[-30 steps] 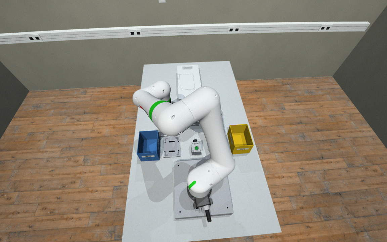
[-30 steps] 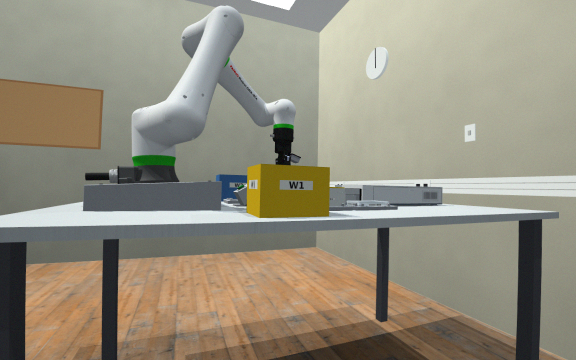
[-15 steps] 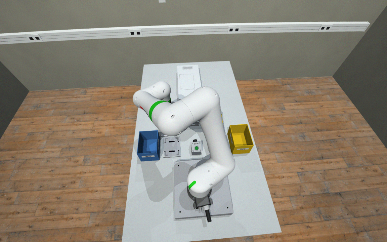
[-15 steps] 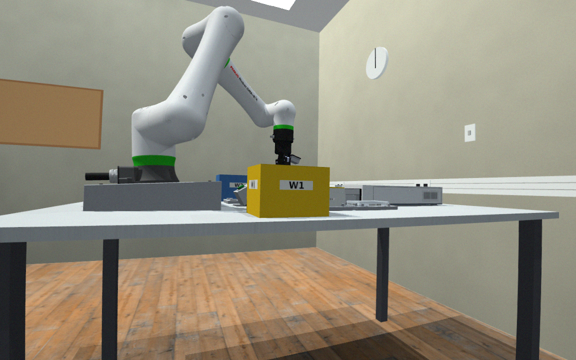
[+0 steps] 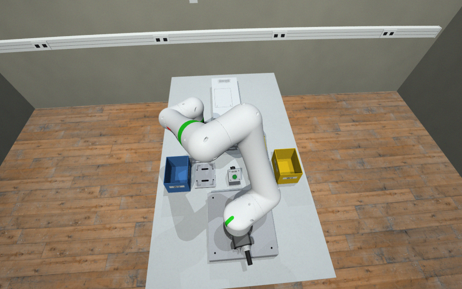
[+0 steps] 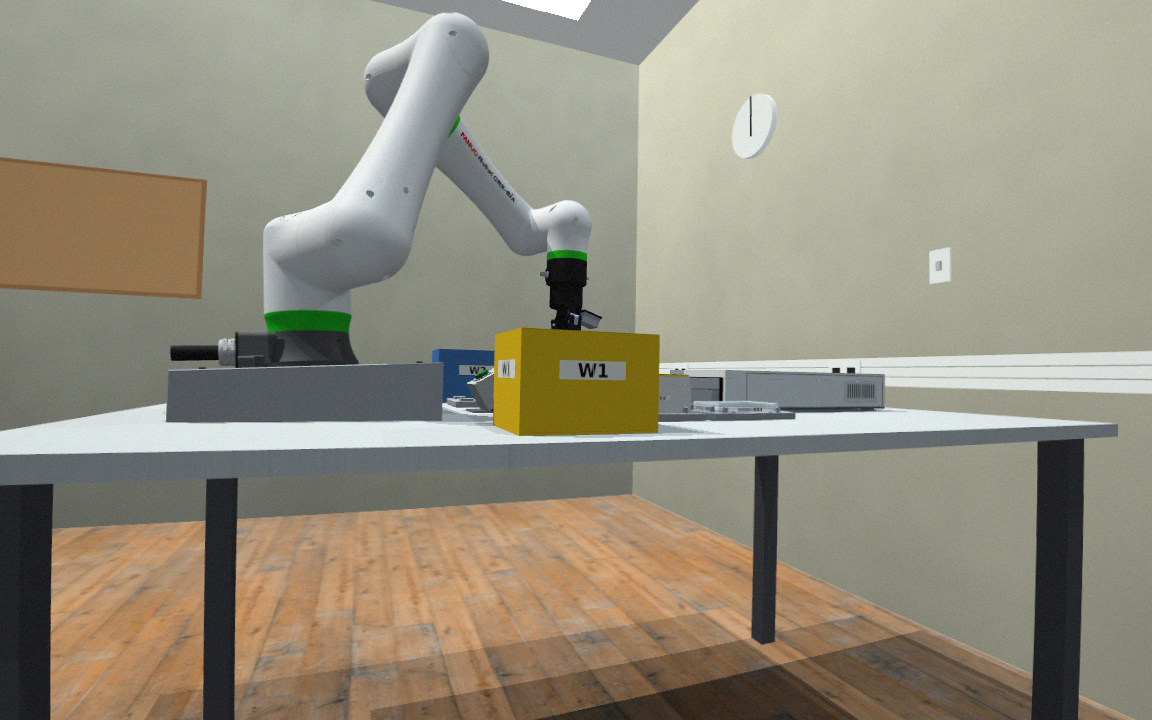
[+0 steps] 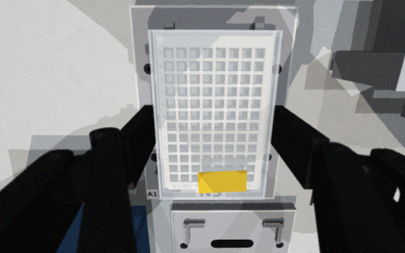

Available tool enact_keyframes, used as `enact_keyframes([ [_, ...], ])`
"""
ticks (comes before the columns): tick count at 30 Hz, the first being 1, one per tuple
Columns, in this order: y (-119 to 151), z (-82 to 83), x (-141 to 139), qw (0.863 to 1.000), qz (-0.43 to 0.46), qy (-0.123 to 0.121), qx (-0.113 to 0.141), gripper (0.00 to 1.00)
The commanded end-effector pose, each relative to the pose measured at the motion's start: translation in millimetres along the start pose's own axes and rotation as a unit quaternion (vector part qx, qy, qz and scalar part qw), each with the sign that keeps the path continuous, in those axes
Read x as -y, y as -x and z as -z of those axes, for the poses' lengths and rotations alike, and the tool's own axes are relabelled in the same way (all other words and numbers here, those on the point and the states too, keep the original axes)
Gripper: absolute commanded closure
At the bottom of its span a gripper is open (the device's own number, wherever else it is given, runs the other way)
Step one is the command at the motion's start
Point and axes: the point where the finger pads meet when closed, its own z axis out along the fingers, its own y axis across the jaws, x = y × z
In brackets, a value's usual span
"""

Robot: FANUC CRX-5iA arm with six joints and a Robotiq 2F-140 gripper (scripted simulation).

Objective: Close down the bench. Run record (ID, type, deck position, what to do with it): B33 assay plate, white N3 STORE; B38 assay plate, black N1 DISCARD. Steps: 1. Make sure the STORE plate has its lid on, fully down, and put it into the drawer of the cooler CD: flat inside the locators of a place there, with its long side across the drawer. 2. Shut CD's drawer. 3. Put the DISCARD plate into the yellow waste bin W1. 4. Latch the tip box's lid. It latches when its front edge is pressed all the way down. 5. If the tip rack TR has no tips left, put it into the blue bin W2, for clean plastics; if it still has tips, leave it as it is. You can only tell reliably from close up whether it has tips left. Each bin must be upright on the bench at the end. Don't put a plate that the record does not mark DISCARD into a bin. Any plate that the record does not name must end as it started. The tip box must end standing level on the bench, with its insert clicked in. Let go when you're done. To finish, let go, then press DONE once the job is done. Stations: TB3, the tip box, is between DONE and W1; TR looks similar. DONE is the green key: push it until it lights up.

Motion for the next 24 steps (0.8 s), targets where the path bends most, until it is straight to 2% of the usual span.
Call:
enact_keyframes([
  [1,-0.7,0.9,0.2,1.000,0.000,0.000,-0.001,0.90],
  [24,-0.7,0.9,0.2,1.000,0.000,0.000,-0.001,0.90],
])
